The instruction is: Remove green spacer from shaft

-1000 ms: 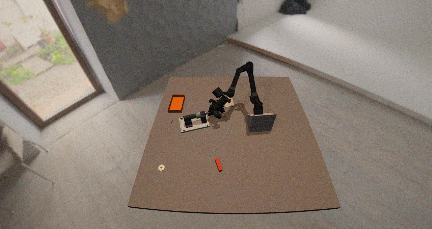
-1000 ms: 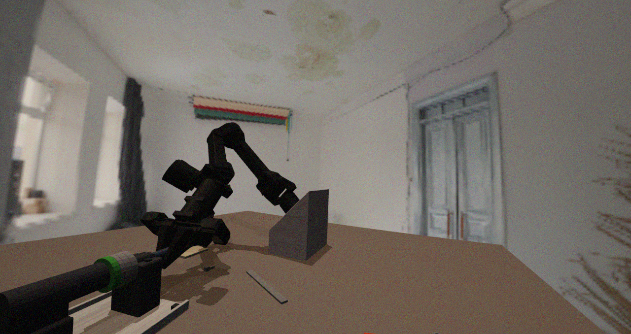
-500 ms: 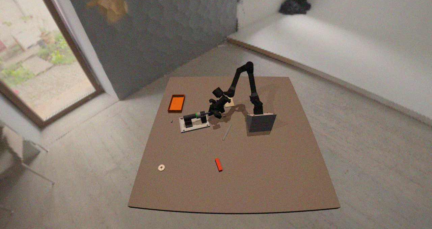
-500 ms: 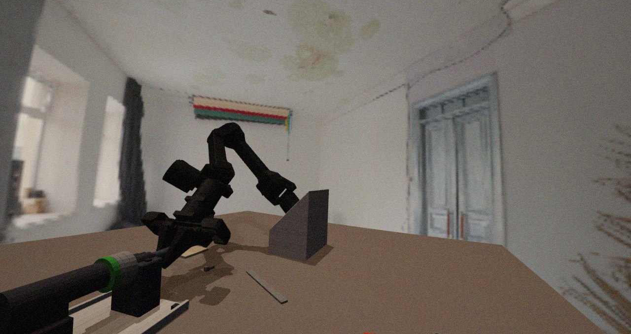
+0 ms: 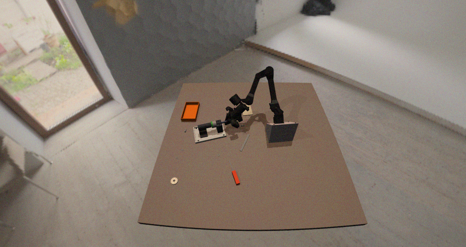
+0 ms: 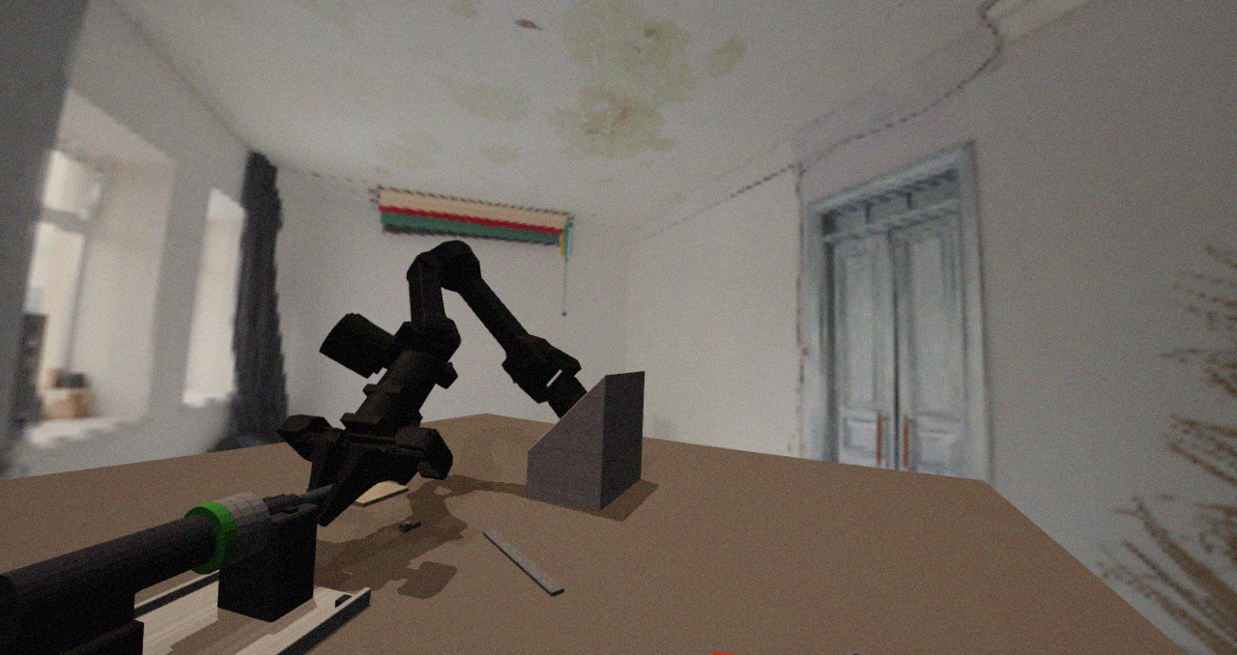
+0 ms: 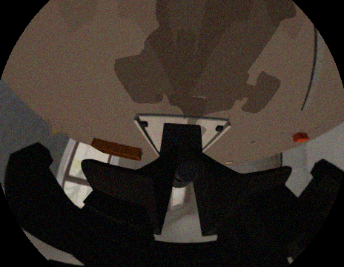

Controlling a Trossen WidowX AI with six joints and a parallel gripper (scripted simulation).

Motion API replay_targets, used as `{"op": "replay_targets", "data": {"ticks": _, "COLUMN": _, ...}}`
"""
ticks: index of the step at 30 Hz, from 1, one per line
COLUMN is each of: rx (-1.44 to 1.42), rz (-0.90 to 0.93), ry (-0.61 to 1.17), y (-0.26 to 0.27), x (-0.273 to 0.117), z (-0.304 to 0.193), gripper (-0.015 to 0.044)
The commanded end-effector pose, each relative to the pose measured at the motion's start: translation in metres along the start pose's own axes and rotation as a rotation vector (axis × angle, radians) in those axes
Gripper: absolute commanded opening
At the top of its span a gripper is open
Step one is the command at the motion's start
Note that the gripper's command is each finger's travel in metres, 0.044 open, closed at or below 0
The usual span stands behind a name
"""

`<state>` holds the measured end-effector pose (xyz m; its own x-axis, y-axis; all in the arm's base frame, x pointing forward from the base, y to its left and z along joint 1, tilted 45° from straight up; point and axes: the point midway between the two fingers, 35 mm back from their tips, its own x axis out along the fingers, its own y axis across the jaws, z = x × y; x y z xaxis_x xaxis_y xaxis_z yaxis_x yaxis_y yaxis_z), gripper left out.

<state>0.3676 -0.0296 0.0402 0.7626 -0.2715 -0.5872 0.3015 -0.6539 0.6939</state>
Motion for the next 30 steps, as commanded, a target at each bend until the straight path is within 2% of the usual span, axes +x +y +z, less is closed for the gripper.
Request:
{"op": "replay_targets", "data": {"ticks": 1, "rx": -0.003, "rz": 0.002, "ry": 0.0, "y": 0.0007, "x": -0.0008, "z": 0.0002, "gripper": 0.0}}
{"op": "replay_targets", "data": {"ticks": 30, "rx": -0.003, "rz": 0.002, "ry": 0.0, "y": 0.0006, "x": -0.0027, "z": 0.0021, "gripper": 0.0}}
